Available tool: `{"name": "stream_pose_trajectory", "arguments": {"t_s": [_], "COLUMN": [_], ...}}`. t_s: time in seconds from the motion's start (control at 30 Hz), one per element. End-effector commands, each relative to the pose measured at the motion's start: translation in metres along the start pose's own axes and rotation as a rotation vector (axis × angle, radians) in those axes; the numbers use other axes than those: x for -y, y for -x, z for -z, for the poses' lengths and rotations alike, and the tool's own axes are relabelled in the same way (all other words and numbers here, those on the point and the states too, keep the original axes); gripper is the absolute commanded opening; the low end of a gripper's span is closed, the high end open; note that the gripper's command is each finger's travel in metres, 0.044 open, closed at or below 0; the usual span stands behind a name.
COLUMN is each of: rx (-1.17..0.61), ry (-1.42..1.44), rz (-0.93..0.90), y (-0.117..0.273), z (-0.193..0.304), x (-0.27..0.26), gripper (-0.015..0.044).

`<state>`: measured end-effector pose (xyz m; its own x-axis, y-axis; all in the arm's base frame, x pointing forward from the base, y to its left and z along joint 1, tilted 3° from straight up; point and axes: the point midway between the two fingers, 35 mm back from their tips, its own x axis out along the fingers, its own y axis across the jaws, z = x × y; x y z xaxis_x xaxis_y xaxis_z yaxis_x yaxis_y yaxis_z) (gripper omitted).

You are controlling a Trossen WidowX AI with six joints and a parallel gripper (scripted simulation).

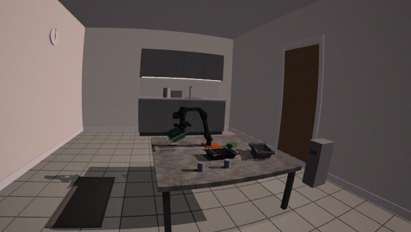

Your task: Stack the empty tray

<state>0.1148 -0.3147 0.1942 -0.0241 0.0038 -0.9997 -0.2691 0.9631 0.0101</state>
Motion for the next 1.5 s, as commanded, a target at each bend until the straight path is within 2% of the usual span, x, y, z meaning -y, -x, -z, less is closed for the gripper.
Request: {"name": "stream_pose_trajectory", "arguments": {"t_s": [0.0,0.87,1.47], "rx": [0.001,0.001,0.012], "ry": [-0.004,-0.002,0.222], "rz": [0.03,0.03,0.034], "y": [0.01,0.01,0.012], "z": [0.0,-0.001,-0.07], "x": [0.003,0.002,-0.012], "gripper": [0.0,0.0,0.0]}}
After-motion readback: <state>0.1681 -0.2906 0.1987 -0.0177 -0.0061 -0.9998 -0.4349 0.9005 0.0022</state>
